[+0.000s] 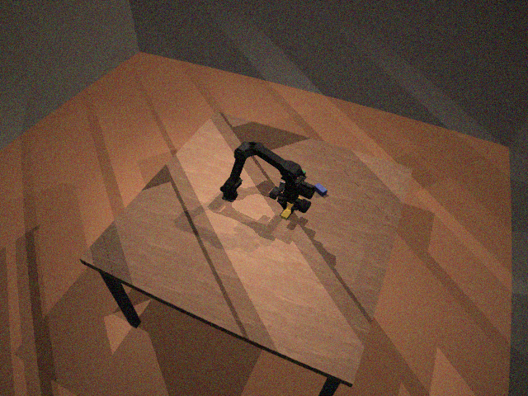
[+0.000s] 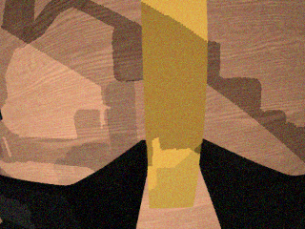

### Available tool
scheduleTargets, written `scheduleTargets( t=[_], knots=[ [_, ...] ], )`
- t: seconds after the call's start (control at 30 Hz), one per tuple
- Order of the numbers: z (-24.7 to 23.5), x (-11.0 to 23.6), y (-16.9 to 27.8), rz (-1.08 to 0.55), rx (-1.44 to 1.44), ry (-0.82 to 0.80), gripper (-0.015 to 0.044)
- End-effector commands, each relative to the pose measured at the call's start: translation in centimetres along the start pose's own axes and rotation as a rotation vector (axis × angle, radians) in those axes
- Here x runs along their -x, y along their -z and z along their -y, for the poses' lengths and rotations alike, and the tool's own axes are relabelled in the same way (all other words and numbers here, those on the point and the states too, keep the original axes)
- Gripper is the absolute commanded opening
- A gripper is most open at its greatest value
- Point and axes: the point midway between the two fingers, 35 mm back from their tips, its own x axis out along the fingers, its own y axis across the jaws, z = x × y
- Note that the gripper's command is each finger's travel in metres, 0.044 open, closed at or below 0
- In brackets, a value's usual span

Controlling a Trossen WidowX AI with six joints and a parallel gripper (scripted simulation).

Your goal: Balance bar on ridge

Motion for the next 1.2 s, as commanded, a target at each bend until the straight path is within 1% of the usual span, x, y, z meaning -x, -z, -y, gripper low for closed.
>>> scheduleTargets(
  t=[0.0,0.57,1.17],
  knots=[
    [-0.5,0.1,-1.6,-0.004,0.001,0.004,0.0000],
    [-3.3,0.2,-7.7,0.003,0.028,0.001,0.0000],
    [-7.7,0.2,-13.4,0.009,0.059,-0.003,0.0000]
  ],
)
